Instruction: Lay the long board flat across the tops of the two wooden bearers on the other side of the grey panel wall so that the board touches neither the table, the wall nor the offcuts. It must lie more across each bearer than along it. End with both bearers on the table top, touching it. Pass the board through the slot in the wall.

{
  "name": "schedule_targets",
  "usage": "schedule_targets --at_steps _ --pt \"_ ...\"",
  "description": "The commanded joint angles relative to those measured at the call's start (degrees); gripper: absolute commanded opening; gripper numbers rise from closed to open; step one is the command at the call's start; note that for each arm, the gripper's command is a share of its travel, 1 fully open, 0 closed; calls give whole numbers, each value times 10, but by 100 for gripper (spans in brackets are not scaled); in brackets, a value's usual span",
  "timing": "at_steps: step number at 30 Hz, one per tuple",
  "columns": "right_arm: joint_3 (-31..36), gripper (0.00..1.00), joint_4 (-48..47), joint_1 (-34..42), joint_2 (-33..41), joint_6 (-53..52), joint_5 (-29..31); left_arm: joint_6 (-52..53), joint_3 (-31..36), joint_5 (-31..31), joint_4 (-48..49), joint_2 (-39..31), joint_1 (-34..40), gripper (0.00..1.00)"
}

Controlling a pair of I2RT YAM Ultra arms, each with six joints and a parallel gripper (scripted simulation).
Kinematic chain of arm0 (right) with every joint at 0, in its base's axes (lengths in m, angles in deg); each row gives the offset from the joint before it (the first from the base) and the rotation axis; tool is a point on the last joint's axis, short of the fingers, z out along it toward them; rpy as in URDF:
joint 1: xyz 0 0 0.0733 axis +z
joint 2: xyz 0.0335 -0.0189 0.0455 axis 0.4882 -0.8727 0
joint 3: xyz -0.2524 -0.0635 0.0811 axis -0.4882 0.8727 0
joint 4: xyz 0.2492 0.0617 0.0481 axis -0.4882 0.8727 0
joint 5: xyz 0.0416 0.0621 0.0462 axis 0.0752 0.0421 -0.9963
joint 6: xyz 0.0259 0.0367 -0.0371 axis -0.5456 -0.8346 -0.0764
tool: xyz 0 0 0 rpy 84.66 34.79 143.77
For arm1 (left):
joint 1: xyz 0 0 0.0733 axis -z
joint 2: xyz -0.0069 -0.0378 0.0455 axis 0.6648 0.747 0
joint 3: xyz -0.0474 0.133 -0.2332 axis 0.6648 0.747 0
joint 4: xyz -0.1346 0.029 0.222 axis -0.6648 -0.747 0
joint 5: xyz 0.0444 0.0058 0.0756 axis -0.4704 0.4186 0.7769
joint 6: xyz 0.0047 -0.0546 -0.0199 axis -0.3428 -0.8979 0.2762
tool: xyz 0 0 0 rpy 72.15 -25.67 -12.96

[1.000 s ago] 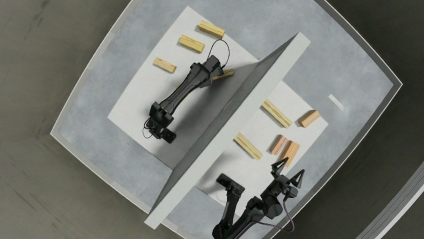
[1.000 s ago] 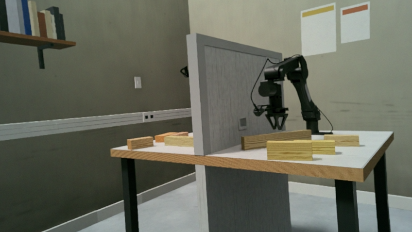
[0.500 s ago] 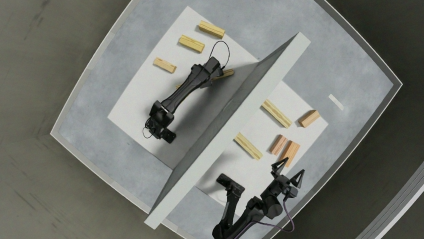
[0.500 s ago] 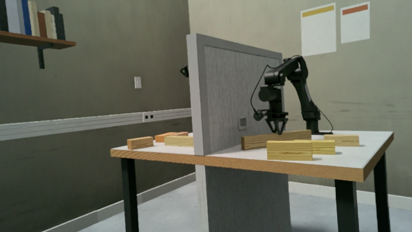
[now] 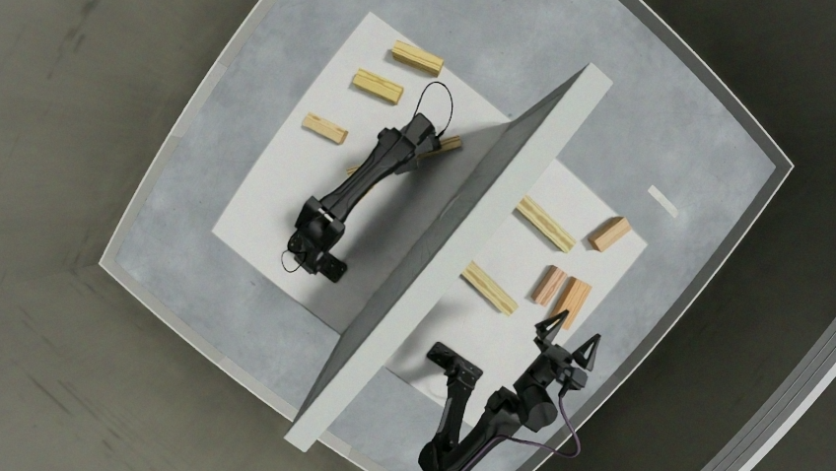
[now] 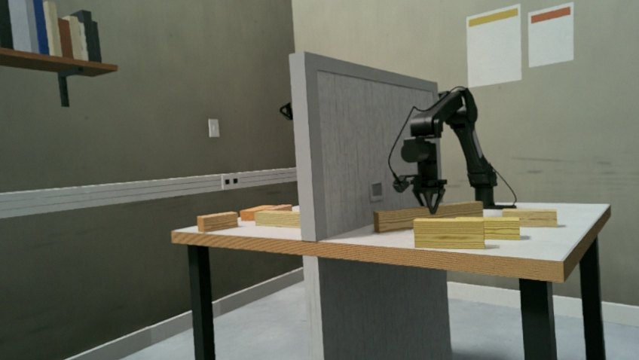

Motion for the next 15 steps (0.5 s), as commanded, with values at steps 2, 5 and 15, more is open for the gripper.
schedule_targets --at_steps 2,5,15 --pt "-17 100 9 -6 15 1 3 -2 3 -6 9 -13 4 0" --pt "-17 100 9 -6 15 1 3 -2 3 -6 9 -13 4 0" --pt "-17 100 9 -6 15 1 3 -4 -29 -6 -17 -25 4 0"
